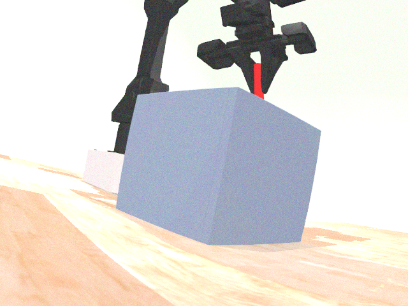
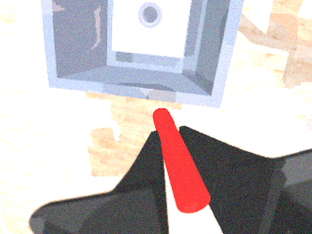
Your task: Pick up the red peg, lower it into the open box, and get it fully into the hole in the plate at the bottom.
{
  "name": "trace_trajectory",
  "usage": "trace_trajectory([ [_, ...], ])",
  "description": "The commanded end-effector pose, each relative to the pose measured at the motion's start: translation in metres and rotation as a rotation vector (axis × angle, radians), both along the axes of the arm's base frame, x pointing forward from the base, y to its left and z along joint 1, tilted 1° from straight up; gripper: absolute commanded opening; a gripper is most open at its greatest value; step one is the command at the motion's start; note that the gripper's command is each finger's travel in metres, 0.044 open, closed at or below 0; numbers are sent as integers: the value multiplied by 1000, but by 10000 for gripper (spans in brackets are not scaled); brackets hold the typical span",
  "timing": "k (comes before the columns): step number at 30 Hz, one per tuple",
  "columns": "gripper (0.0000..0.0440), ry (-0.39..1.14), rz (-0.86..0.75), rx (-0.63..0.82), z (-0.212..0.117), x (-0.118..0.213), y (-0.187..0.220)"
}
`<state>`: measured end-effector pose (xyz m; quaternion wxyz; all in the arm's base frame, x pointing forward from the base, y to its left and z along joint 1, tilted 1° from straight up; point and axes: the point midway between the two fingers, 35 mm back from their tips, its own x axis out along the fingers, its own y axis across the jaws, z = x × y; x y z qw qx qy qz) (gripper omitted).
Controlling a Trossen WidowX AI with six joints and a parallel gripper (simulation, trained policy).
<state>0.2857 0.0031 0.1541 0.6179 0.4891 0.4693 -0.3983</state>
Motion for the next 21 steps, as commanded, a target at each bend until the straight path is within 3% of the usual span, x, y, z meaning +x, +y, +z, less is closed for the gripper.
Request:
trace_trajectory([
  [1,0,3,-6,-10,2,4,-10],
  [21,0,77,-19,-17,-22,18,-59],
])
